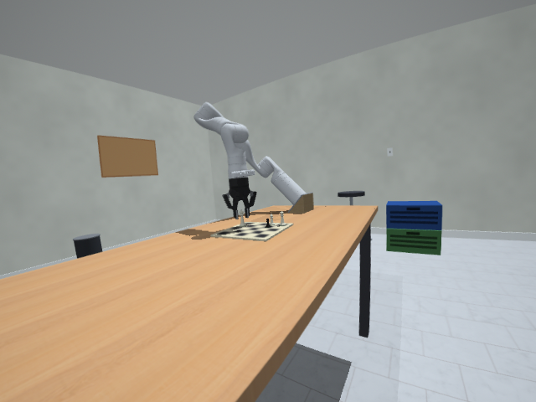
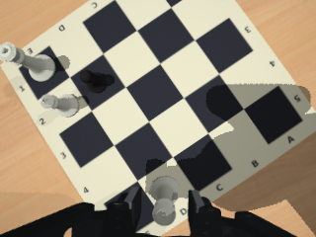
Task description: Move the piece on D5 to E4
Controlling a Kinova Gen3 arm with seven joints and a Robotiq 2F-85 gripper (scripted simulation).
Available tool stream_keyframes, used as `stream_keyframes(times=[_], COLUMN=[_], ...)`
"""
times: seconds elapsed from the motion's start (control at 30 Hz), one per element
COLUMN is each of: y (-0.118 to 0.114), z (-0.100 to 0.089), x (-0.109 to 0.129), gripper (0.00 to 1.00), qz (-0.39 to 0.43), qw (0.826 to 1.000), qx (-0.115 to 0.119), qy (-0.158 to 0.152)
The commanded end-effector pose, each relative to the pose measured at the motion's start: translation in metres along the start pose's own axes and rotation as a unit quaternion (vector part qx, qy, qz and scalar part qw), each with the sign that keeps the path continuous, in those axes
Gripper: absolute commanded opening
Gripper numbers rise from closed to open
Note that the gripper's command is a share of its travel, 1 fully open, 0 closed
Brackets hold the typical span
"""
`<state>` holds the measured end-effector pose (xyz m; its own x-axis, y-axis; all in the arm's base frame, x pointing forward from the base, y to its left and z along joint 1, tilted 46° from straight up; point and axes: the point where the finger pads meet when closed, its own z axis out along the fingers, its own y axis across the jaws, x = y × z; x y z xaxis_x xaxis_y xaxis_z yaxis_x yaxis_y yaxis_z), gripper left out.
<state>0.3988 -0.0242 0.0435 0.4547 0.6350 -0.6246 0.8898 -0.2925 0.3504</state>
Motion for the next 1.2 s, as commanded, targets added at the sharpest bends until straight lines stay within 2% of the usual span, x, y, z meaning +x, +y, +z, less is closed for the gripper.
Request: stream_keyframes(times=[0.0, 1.17], y=[0.0002, 0.0002], z=[-0.0007, -0.0013], x=[0.0005, 0.0005], gripper=[0.00, 0.00], qz=[0.000, 0.000], qw=[1.000, 1.000], qx=[-0.001, -0.001], qy=[0.001, 0.001])
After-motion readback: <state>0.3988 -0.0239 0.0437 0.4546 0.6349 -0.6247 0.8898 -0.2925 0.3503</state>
